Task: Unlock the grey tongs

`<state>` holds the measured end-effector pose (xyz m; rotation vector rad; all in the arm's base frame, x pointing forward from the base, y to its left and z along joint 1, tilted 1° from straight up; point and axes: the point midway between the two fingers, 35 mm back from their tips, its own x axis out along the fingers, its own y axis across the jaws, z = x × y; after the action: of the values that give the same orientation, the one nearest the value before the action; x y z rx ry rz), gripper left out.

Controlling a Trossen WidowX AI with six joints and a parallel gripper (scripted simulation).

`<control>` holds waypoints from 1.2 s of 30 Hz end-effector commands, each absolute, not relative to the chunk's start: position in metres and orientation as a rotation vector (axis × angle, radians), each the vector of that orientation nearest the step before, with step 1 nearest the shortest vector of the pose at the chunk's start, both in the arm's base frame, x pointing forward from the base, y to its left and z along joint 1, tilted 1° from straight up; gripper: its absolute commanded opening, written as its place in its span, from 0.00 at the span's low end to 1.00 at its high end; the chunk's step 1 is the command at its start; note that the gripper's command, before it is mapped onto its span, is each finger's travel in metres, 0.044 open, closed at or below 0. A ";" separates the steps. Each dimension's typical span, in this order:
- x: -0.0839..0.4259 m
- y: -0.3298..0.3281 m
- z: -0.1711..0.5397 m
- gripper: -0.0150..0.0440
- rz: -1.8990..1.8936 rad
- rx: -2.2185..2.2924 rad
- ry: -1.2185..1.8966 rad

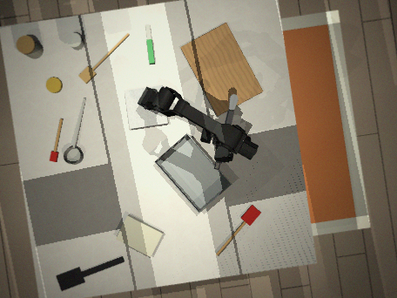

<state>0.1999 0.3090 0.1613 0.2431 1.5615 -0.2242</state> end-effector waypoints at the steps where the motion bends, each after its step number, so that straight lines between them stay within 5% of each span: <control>1: 0.174 0.324 0.172 0.00 -0.169 0.208 1.564; 14: 0.140 0.338 0.177 0.00 -0.108 0.146 1.570; 36: 0.005 0.362 0.180 0.00 0.135 -0.083 1.577</control>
<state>0.0280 0.3622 0.1752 -0.0596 1.5752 0.0889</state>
